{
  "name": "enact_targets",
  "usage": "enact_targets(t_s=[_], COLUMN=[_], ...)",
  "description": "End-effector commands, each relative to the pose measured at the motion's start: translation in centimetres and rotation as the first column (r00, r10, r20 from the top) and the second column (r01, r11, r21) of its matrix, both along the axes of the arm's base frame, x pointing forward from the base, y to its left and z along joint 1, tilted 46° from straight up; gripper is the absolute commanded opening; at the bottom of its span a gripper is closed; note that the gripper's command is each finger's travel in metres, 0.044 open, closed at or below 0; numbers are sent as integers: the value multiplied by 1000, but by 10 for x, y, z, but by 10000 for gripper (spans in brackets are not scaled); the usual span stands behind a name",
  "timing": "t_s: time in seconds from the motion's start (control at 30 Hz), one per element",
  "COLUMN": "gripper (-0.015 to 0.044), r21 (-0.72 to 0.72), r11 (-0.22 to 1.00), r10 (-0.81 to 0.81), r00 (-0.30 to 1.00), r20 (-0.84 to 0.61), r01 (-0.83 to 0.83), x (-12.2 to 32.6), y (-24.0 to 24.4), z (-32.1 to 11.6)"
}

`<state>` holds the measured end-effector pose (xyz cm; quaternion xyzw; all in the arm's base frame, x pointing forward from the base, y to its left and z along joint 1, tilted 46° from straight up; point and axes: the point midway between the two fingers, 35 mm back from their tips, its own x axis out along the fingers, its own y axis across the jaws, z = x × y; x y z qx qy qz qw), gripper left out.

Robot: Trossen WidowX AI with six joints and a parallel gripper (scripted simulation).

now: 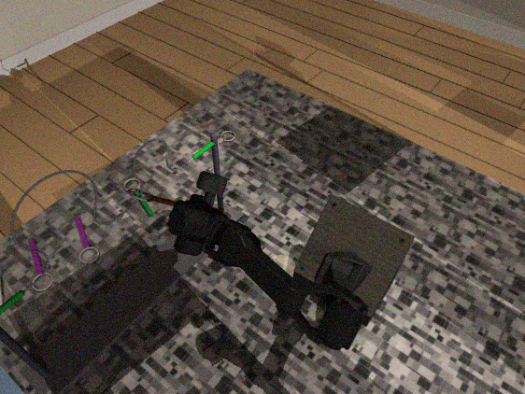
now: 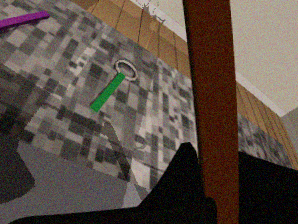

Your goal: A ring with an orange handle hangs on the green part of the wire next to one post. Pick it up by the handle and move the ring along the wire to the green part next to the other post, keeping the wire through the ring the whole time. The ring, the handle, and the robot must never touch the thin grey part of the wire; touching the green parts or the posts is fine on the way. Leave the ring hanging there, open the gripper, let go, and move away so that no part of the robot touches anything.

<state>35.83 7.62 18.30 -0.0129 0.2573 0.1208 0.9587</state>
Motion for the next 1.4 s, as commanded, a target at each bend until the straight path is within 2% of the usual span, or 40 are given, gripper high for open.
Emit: enact_targets(t_s=[0.0, 0.37, 0.8, 1.37], gripper=[-150, -150, -150, -150], r21=[-87, -353, -623, -814], r11=[996, 936, 782, 579], r10=[-3, 7, 30, 59], r00=[1000, 999, 996, 993], r20=[13, 48, 82, 105], r01=[4, 10, 27, 51], x=[2, 7, 13, 17], y=[-14, -54, -95, -126], z=[2, 12, 37, 75])
